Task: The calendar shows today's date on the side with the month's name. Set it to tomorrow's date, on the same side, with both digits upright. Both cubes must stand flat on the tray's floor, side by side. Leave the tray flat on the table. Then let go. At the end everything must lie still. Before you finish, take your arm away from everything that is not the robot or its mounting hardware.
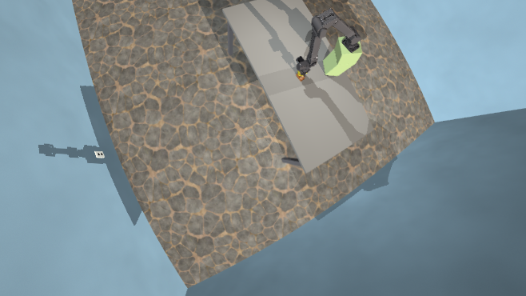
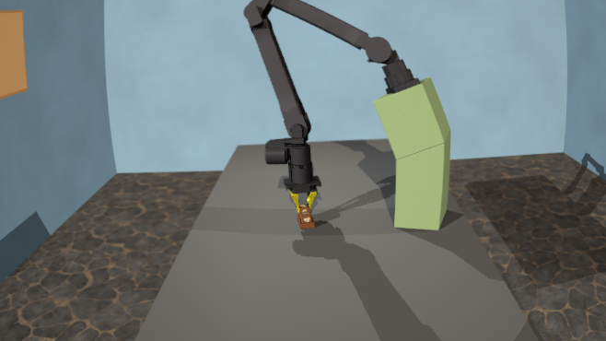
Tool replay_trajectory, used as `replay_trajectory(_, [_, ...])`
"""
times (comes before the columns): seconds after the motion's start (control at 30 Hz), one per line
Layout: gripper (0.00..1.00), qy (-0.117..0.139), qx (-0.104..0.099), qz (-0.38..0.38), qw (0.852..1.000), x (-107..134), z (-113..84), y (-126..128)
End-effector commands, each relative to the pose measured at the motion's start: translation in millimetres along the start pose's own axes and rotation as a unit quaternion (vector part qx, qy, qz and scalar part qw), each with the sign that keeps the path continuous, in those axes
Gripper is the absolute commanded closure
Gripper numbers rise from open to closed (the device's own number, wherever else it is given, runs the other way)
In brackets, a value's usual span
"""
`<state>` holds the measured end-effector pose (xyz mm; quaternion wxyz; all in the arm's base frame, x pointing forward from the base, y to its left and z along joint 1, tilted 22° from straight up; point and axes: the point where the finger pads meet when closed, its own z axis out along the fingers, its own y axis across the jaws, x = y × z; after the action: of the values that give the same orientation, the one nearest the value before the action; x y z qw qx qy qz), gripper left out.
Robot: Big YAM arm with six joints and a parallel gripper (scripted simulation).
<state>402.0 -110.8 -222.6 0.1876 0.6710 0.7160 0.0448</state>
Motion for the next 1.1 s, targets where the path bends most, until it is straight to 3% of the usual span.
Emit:
replay_trajectory(0.0, [0.74,-0.002,0.001,0.000,1.000,-4.0,4.1,-6.2])
replay_trajectory(1.07, [0.74,-0.002,0.002,0.000,1.000,-3.6,13.5,-7.6])
